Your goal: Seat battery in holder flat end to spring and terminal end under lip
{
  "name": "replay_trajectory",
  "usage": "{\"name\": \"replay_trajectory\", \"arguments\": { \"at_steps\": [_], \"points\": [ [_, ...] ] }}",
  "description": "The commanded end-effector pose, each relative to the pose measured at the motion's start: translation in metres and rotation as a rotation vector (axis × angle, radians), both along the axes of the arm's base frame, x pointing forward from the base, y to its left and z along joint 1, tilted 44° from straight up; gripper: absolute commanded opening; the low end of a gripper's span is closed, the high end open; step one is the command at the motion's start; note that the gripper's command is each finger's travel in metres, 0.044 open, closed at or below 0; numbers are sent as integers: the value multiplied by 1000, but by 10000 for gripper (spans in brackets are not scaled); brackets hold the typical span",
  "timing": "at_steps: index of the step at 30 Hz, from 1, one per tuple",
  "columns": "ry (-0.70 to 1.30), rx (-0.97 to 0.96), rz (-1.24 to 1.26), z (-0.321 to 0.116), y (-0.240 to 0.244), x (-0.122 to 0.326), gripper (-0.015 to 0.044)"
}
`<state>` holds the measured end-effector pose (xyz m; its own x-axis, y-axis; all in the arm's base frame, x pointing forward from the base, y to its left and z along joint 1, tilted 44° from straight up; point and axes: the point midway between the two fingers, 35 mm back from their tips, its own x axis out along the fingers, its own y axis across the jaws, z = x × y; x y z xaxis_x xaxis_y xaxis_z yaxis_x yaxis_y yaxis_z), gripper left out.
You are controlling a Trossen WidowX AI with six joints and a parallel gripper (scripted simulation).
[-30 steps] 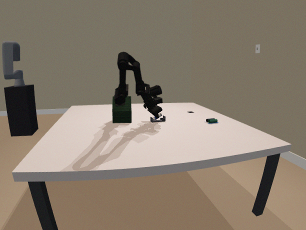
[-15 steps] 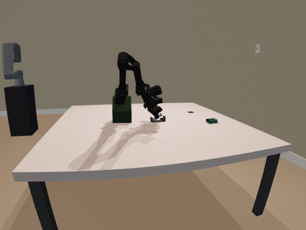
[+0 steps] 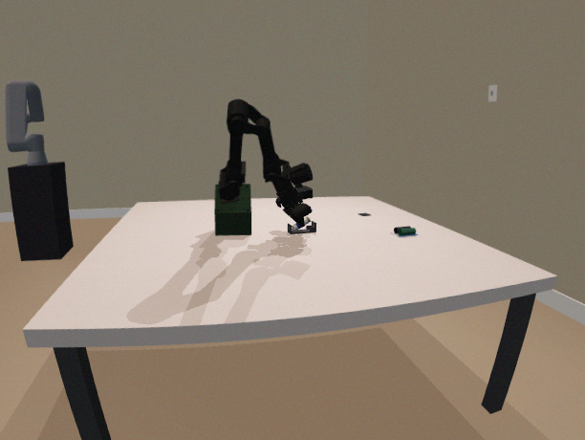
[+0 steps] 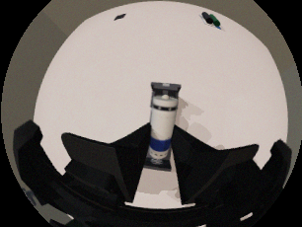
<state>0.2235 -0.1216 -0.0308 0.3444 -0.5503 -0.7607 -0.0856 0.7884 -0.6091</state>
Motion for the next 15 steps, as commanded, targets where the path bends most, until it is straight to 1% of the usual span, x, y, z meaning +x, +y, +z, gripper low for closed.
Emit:
{"name": "replay_trajectory", "arguments": {
  "at_steps": [1, 15],
  "points": [
    [37, 8, -21, -5, 0, -3, 77],
    [96, 23, -73, -9, 0, 1, 77]
  ]
}}
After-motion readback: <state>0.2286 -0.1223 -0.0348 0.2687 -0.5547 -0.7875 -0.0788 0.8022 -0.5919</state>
